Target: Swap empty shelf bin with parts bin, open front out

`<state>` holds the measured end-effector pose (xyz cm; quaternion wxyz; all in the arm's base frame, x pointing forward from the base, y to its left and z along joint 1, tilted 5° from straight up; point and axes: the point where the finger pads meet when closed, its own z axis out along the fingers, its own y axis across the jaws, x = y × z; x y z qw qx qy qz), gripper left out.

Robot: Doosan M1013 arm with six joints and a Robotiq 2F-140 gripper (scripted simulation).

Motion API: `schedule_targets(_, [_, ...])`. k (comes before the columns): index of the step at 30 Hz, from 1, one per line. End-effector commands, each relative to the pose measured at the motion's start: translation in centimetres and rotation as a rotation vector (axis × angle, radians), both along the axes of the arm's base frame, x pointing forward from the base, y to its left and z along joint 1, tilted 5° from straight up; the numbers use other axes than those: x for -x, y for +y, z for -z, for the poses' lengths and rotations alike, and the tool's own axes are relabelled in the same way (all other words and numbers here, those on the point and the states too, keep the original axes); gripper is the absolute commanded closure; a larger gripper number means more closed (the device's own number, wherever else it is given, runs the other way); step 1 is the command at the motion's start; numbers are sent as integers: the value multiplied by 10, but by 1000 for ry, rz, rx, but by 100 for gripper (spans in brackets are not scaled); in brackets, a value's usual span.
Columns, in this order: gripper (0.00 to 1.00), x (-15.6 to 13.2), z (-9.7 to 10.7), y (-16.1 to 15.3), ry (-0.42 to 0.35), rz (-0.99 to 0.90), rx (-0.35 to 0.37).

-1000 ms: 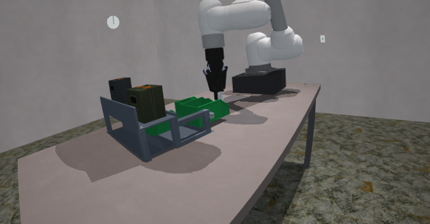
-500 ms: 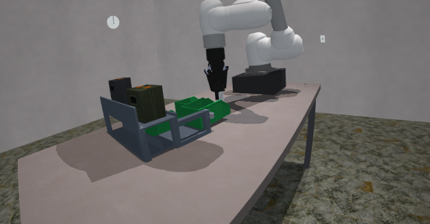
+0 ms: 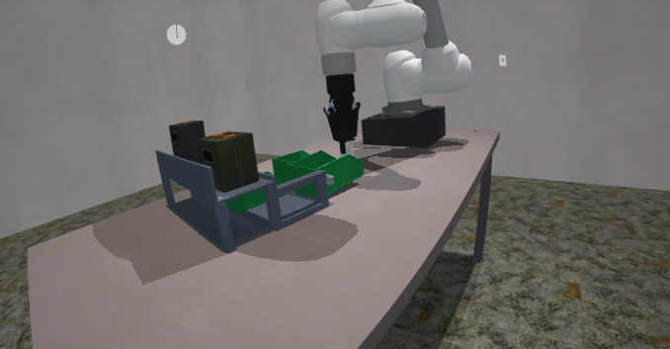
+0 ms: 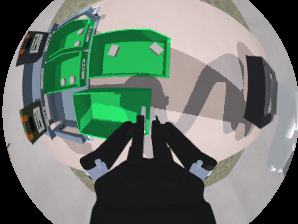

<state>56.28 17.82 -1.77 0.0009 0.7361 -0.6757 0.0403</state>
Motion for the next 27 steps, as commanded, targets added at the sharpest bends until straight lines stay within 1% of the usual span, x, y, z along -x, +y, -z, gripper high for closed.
schedule_targets(1, [90, 4, 0, 1, -6, -1, 0])
schedule_targets(9, [90, 9, 0, 0, -6, -1, 0])
schedule_targets(27, [90, 10, 1, 0, -6, -1, 0])
